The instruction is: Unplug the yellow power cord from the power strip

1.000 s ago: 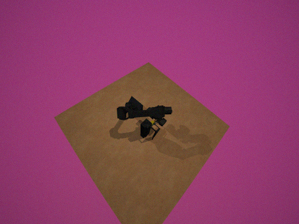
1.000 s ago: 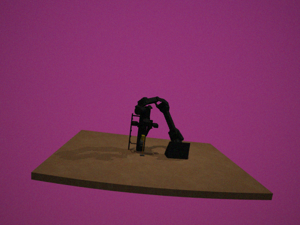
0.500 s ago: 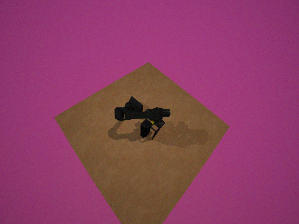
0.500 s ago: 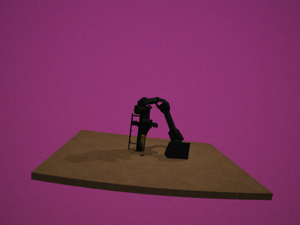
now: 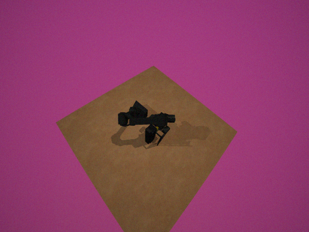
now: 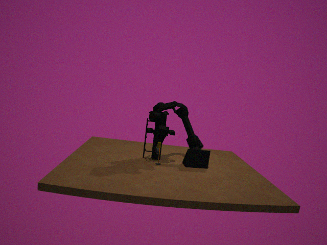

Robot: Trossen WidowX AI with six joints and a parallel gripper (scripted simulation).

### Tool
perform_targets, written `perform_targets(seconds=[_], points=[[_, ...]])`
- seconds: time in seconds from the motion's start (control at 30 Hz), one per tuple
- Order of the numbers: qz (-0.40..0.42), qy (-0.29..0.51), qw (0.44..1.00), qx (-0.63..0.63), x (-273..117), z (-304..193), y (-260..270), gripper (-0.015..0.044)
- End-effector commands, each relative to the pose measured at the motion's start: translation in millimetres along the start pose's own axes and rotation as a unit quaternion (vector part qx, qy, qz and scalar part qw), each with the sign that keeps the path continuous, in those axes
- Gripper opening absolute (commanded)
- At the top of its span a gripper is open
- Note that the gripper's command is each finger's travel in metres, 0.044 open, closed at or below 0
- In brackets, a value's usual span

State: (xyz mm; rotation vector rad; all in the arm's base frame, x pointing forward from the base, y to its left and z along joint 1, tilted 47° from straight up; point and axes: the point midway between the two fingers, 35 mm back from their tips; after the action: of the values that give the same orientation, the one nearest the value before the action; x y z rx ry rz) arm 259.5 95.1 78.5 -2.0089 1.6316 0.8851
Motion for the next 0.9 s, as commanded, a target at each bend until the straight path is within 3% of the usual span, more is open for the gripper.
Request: perform_targets(seconds=[0.0, 0.27, 0.87], points=[[0.0, 0.0, 1.0, 0.001, -0.2, -0.1, -0.2, 0.0068], [0.0, 0.0, 1.0, 0.001, -0.2, 0.2, -0.2, 0.0], [-0.001, -0.001, 1.0, 0.0, -1.6, 26.0, -5.3, 0.0]])
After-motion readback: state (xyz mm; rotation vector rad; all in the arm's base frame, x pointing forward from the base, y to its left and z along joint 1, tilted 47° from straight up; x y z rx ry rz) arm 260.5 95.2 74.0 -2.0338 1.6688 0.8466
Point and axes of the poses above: the point midway between the two fingers, 35 mm back from their tips, its own x axis out along the fingers, its own y axis across the jaws, z = x × y, and after that the axes turned 7 degrees about -x, right-handed
